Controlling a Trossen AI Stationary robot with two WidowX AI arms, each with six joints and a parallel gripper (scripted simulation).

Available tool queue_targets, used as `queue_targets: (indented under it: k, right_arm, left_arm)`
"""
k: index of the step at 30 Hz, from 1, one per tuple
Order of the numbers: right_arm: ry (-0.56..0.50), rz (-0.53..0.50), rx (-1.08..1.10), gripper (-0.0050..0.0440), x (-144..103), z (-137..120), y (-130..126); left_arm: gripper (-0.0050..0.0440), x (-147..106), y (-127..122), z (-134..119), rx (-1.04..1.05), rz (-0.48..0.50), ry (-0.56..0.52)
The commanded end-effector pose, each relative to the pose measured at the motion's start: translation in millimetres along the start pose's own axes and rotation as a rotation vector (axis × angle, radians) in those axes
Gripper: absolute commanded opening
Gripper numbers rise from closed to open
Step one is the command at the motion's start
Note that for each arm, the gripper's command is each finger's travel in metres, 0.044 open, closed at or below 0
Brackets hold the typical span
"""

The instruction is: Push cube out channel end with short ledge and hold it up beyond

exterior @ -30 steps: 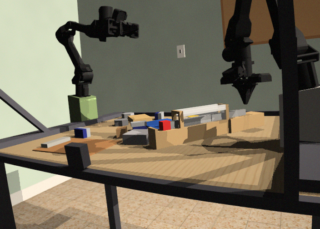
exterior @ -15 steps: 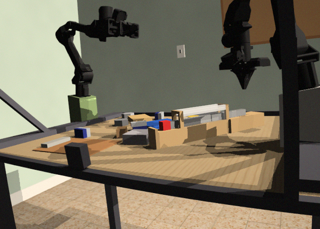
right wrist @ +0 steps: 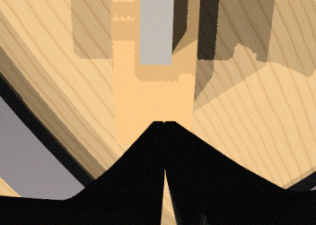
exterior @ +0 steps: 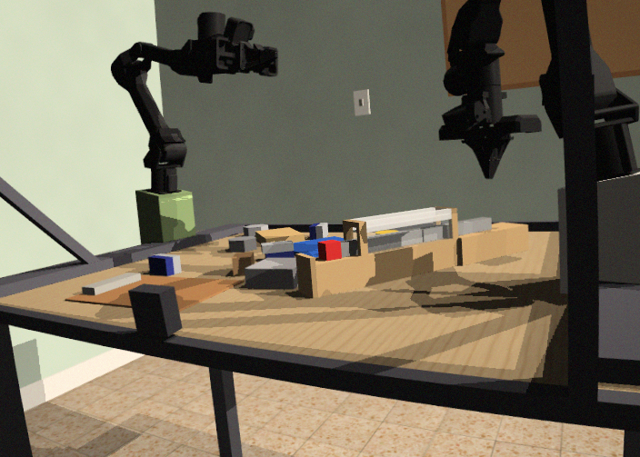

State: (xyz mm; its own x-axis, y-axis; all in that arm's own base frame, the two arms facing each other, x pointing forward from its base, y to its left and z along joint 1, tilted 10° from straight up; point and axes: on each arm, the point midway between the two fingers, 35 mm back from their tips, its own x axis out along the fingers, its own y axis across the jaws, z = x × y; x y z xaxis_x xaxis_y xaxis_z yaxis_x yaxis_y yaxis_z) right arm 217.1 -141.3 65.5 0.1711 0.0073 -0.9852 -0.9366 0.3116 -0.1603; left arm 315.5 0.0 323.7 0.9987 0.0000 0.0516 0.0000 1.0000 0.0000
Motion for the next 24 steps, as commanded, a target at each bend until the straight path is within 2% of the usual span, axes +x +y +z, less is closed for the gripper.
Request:
queue_targets:
  k: [1, 7, 8, 24]
  right_arm:
    - [0.003, -0.018, -0.005, 0.0000, -4.0, 0.0, -2.5]
    - [0.003, -0.018, -0.005, 0.0000, -4.0, 0.0, -2.5]
    - [0.003, -0.018, -0.005, 0.0170, -4.0, 0.0, -2.5]
    - [0.003, -0.018, -0.005, 0.0170, -4.0, 0.0, -2.5]
  left_arm:
    - [0.0000, -1.5, -0.3, 8.0, 0.003, -0.002, -0.021]
    - [0.0000, -1.5, -0.3, 8.0, 0.003, -0.002, -0.021]
    - [0.0000, -1.5, -0.3, 8.0, 0.003, -0.002, -0.021]
    - [0.0000, -1.5, -0.3, 8.0, 0.003, -0.002, -0.021]
